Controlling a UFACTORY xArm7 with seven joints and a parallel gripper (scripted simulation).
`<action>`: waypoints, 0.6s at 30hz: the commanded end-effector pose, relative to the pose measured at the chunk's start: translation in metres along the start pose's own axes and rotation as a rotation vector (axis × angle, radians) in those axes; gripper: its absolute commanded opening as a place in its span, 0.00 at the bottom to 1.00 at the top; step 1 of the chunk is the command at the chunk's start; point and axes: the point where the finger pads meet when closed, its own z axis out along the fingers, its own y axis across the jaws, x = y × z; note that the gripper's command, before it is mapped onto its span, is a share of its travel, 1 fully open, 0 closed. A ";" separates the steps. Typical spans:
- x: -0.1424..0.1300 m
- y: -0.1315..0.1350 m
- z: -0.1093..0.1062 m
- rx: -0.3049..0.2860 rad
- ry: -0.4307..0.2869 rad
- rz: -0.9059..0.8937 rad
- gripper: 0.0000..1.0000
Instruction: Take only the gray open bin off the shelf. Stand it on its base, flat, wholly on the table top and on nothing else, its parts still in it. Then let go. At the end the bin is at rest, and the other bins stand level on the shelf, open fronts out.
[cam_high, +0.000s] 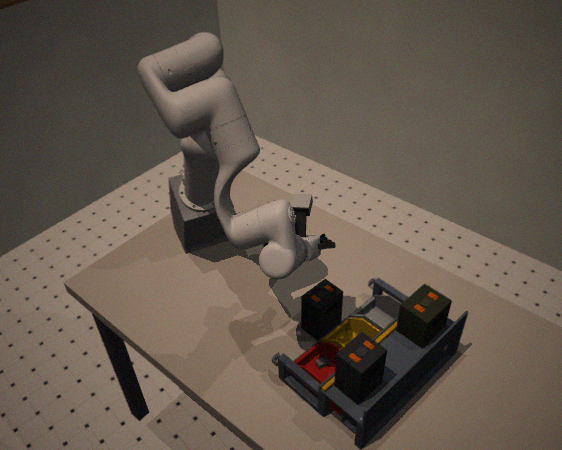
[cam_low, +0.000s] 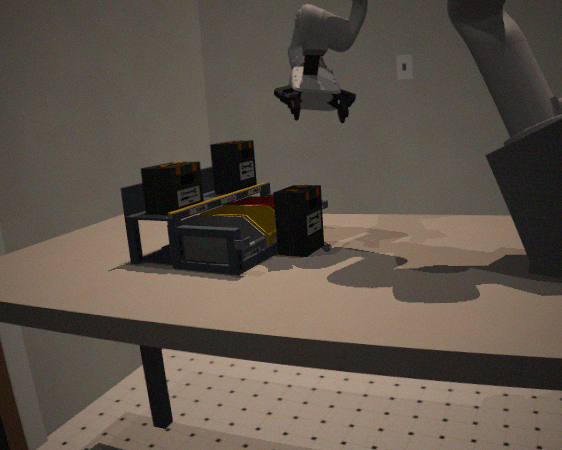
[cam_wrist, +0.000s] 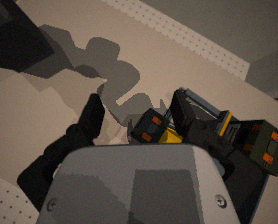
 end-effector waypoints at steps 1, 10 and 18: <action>0.007 -0.003 -0.002 0.012 -0.045 -0.007 1.00; 0.031 -0.018 -0.012 0.083 -0.135 -0.110 1.00; 0.047 -0.028 -0.019 0.130 -0.197 -0.179 1.00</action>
